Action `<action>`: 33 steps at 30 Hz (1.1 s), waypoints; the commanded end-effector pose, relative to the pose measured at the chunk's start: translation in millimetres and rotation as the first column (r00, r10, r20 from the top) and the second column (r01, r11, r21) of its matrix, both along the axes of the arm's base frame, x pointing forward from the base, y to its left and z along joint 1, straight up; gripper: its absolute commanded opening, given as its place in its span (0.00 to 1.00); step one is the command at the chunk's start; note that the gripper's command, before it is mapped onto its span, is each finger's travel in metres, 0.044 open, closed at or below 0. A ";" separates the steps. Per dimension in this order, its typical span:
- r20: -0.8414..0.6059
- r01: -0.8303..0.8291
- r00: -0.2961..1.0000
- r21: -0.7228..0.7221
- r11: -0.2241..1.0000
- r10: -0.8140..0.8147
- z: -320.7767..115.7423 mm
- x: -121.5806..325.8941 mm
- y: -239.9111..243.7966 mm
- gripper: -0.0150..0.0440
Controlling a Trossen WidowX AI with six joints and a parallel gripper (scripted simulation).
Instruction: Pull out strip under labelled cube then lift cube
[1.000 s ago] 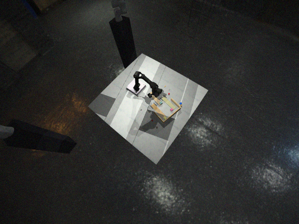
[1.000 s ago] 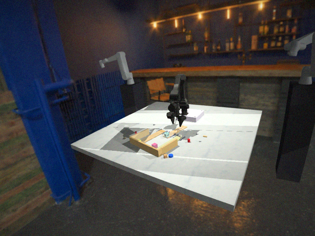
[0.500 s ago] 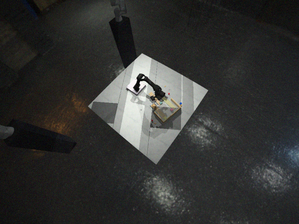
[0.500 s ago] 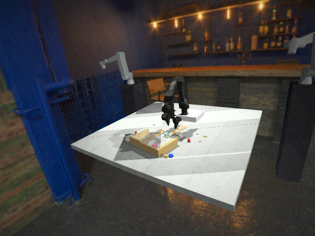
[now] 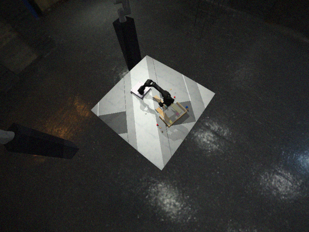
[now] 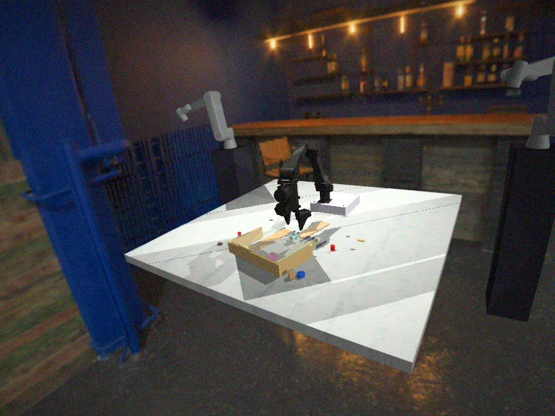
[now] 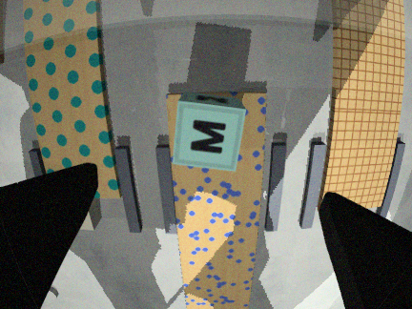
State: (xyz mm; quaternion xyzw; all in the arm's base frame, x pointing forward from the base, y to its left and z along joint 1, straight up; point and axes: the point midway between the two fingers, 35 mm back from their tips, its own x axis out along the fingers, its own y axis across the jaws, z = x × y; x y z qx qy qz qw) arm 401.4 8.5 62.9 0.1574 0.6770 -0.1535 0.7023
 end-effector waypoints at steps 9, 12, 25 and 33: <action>0.001 -0.004 1.000 0.003 1.000 0.004 -8.4 12.9 -2.1 0.68; 0.001 -0.004 1.000 0.003 1.000 0.004 -13.4 13.2 -2.1 0.68; 0.001 -0.004 1.000 0.003 1.000 0.004 -34.7 13.8 -1.9 0.68; 0.000 -0.004 1.000 0.003 1.000 0.004 -47.7 13.5 -1.8 0.68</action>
